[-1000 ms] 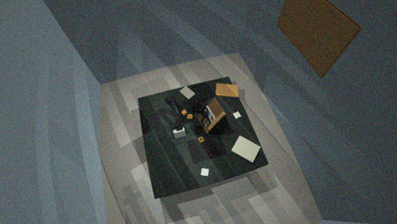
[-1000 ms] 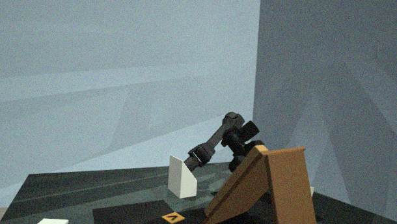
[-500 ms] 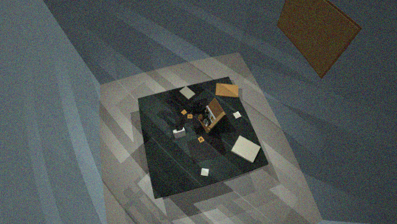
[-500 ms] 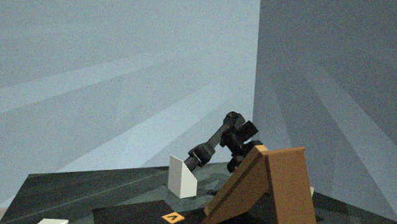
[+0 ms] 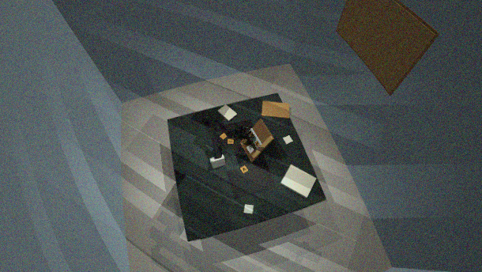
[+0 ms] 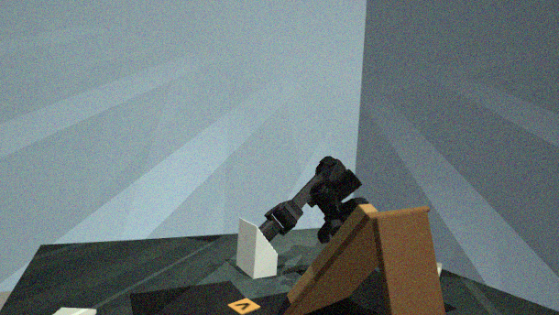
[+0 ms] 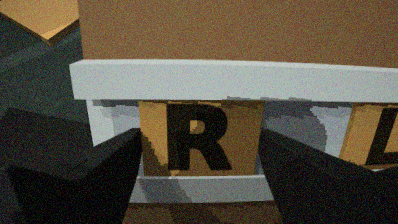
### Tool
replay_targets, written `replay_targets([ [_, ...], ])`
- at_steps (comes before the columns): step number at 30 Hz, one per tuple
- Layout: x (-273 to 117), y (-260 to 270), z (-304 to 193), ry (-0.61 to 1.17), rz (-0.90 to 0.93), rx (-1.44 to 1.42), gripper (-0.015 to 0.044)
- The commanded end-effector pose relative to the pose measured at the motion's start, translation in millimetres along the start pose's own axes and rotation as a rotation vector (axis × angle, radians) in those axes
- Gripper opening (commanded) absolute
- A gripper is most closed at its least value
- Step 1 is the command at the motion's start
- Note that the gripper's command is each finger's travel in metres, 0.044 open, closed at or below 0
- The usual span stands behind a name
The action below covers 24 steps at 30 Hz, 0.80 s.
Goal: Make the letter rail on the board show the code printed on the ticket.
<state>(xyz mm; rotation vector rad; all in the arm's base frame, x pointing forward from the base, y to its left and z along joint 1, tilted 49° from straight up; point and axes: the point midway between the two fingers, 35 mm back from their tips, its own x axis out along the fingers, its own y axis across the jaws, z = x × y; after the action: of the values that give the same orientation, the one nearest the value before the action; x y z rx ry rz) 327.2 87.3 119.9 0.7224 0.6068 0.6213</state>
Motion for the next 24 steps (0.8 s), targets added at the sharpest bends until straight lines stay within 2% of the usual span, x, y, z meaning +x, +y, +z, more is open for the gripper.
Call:
replay_targets([
  [1,0.0,-2.4,-0.1,0.001,0.002,-0.005,0.0],
  [24,0.0,-14.2,-0.1,0.001,0.001,-0.006,0.0],
])
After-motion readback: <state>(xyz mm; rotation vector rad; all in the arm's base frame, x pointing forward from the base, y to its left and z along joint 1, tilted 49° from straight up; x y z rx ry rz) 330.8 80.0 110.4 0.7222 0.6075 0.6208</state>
